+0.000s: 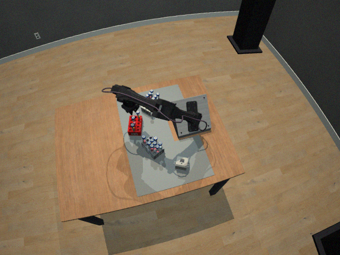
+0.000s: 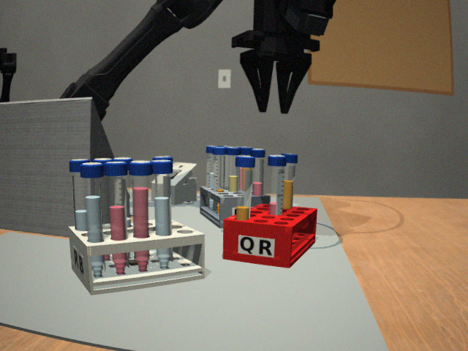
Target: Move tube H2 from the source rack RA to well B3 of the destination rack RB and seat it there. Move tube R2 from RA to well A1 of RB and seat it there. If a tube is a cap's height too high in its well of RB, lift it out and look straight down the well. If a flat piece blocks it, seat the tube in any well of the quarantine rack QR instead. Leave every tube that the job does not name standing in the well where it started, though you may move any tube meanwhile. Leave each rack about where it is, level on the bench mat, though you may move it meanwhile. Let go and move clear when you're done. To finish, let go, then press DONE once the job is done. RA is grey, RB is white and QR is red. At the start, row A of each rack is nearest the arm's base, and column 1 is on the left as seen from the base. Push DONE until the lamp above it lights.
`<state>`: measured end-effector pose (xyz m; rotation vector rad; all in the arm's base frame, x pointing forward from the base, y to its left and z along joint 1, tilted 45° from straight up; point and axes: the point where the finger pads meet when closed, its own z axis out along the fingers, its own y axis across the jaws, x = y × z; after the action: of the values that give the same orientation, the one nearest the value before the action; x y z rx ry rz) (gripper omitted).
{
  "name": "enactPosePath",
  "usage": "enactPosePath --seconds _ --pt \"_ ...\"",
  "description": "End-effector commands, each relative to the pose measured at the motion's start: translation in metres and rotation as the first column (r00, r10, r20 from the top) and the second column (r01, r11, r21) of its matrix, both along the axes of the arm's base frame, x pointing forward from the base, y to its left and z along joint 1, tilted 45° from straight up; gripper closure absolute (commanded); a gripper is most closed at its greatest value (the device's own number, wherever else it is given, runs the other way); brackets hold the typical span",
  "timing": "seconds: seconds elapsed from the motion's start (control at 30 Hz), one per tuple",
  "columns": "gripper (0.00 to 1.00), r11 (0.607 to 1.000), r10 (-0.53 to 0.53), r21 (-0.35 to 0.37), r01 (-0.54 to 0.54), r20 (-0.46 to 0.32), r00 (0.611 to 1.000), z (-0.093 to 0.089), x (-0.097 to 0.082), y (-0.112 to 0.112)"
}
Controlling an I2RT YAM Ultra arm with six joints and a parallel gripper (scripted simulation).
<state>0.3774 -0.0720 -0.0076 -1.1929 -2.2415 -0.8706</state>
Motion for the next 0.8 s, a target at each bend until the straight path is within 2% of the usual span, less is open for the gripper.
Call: enactPosePath --seconds 0.0,0.13,0.27,0.4,0.47,0.5,0.53,0.77 --pt "0.70 1.000 -0.018 -0.012 0.019 0.036 0.999 0.003 0.005 -0.001" --pt "0.70 1.000 -0.012 -0.012 0.012 0.036 0.999 -0.003 0.006 0.007" --pt "0.70 1.000 -0.029 -0.012 0.029 0.036 0.999 -0.008 0.006 0.005" --pt "0.70 1.000 -0.012 -0.011 0.012 0.036 0.999 -0.013 0.007 0.016" --pt "0.70 1.000 -0.012 -0.011 0.012 0.036 0.999 -0.013 0.007 0.016" --pt "0.70 0.999 -0.031 -0.020 0.032 0.054 0.998 -0.012 0.011 0.007" --pt "0.70 0.999 -0.032 -0.011 0.032 0.036 0.999 -0.016 0.006 0.011" --pt "0.70 1.000 -0.016 -0.011 0.016 0.036 0.999 -0.025 0.006 0.026"
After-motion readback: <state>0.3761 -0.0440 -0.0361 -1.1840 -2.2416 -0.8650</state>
